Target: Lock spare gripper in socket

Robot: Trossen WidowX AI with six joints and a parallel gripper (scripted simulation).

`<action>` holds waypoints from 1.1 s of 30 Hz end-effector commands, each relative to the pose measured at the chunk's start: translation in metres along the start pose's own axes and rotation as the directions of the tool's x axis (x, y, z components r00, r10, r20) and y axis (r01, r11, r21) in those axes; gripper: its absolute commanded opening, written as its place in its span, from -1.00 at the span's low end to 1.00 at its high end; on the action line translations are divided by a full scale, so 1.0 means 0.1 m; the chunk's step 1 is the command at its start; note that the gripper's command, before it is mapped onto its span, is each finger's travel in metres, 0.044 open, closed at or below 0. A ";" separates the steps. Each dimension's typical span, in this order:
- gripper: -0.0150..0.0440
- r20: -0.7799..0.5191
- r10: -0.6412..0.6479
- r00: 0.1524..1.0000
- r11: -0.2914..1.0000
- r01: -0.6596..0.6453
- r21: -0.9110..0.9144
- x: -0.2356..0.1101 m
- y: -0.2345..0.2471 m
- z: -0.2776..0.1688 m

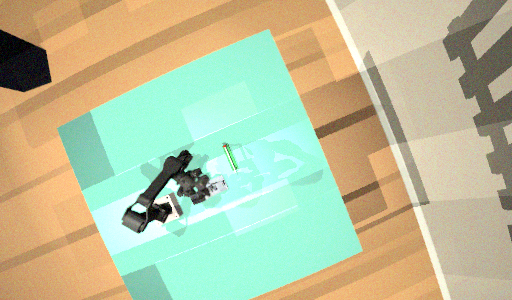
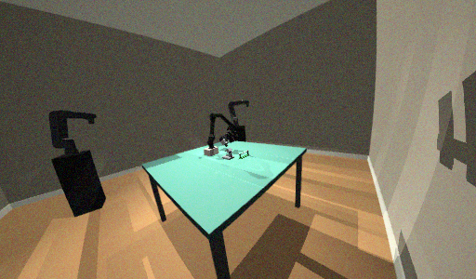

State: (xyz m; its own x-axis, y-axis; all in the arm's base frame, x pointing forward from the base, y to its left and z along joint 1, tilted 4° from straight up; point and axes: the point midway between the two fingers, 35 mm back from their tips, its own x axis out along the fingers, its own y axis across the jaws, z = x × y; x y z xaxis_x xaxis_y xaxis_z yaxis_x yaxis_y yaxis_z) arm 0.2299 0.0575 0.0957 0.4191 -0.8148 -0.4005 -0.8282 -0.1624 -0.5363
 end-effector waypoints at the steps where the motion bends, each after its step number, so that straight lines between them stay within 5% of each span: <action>1: -0.49 -0.004 -0.010 1.000 1.000 0.010 -0.007 0.03 -0.01 0.04; 33: -0.49 -0.004 -0.011 1.000 1.000 0.011 -0.004 0.24 -0.02 0.40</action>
State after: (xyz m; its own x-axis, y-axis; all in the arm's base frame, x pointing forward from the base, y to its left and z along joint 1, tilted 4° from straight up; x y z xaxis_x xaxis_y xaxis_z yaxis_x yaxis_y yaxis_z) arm 0.2526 0.0594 0.0589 0.4191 -0.8146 -0.4010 -0.8291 -0.1633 -0.5348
